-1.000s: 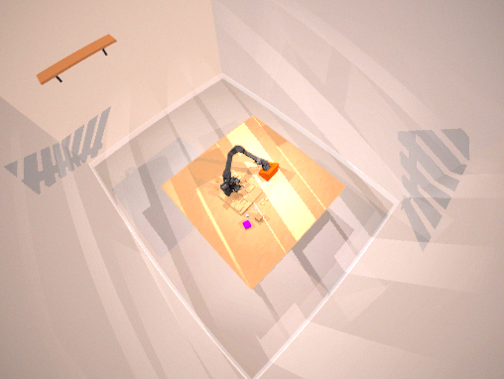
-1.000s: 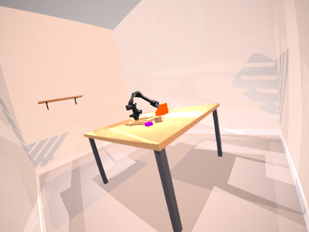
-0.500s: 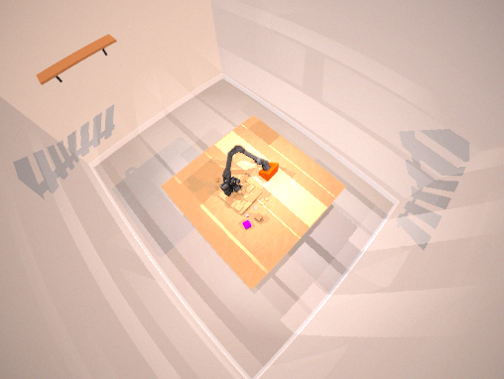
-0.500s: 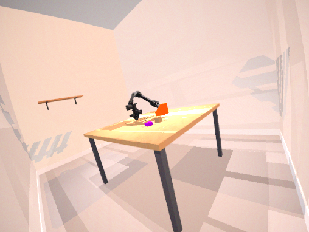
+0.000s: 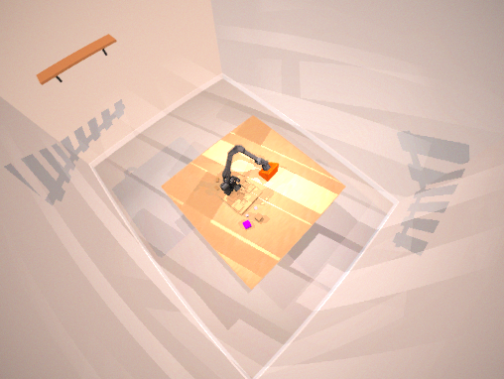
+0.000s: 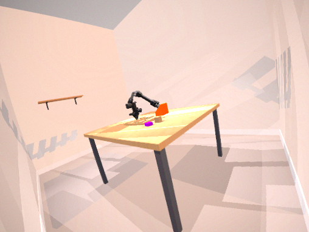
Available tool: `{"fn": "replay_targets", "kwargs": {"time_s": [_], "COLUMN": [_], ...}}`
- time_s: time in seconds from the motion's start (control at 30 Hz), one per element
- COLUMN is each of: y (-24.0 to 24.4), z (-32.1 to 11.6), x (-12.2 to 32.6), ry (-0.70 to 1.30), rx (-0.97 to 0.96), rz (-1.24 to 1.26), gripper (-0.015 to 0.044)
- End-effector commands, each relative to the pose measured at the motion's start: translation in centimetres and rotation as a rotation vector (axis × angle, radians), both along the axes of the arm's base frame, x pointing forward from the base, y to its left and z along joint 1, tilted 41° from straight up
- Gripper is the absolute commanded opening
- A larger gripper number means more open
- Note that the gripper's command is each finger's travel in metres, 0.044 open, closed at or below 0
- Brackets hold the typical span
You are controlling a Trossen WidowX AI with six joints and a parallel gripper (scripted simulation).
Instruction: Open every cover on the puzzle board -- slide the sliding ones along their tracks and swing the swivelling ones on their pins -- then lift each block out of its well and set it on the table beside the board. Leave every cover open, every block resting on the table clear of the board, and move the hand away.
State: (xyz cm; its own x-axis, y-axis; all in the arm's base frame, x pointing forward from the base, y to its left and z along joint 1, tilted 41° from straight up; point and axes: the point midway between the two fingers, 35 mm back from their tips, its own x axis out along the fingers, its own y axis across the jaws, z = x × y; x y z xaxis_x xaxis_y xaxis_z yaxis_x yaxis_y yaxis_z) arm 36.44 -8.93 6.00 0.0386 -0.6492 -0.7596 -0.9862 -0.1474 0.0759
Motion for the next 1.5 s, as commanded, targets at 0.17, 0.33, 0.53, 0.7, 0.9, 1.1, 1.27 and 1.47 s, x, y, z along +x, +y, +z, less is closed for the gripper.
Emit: {"fn": "replay_targets", "kwargs": {"time_s": [0.17,0.33,0.53,0.7,0.9,1.1,1.27,1.47], "y": [0.8,1.2,1.6,2.3,3.4,4.4,4.5,2.9], "z": [1.3,1.7,2.2,3.0,4.2,5.3,6.0,7.3], "x": [0.1,0.0,-0.1,0.0,-0.1,-0.2,-0.4,-1.3], "ry": [-0.010,-0.009,-0.008,-0.008,-0.008,-0.008,-0.007,-0.006], "rx": [-0.003,-0.003,-0.004,-0.003,-0.002,-0.002,-0.001,0.005], "rz": [-0.001,-0.001,0.000,0.000,0.000,0.000,0.000,-0.001], "gripper": [0.0080,0.0080,0.0080,0.0080,0.0080,0.0080,0.0080,0.0080]}}
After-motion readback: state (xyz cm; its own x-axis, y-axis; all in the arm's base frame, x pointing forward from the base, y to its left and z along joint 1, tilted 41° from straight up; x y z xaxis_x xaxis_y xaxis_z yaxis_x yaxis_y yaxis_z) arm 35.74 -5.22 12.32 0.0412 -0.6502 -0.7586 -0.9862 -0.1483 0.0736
